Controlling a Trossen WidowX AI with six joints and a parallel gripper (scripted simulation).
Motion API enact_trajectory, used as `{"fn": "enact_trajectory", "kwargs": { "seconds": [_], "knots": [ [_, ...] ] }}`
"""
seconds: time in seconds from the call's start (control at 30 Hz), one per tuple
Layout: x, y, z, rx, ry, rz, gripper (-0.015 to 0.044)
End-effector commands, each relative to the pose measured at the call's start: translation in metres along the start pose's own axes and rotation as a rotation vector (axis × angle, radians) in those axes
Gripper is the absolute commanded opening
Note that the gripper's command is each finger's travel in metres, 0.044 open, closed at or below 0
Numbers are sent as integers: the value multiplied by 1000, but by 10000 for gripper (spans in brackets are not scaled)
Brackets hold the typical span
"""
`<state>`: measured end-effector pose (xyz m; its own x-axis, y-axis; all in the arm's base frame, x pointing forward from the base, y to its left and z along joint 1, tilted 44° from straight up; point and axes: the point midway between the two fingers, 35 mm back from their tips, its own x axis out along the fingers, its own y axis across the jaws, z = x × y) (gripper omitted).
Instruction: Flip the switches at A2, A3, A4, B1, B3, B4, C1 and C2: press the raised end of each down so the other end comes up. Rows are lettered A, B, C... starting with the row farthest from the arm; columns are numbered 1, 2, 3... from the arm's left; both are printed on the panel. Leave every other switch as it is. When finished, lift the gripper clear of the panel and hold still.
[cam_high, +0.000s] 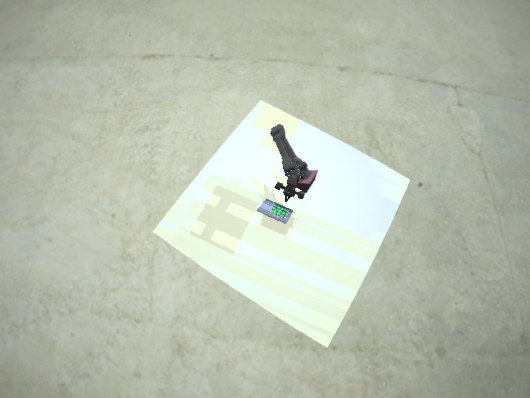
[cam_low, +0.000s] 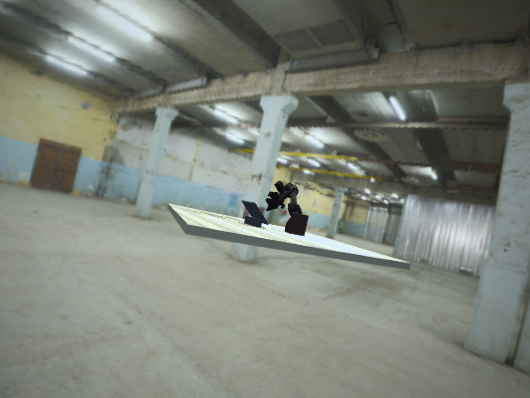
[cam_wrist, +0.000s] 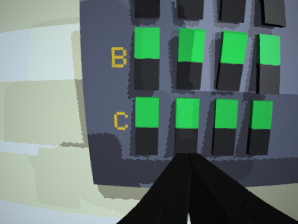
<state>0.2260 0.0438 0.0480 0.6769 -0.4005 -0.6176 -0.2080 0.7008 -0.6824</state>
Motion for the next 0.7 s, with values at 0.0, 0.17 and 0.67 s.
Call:
{"fn": "enact_trajectory", "kwargs": {
  "seconds": [0.0, 0.17, 0.67],
  "knots": [
    [-13, -4, 0, 10, -15, -9, 0],
    [-17, -10, 16, 10, -15, -9, 0],
    [-20, -16, 31, 11, -16, -10, 0]
  ]
}}
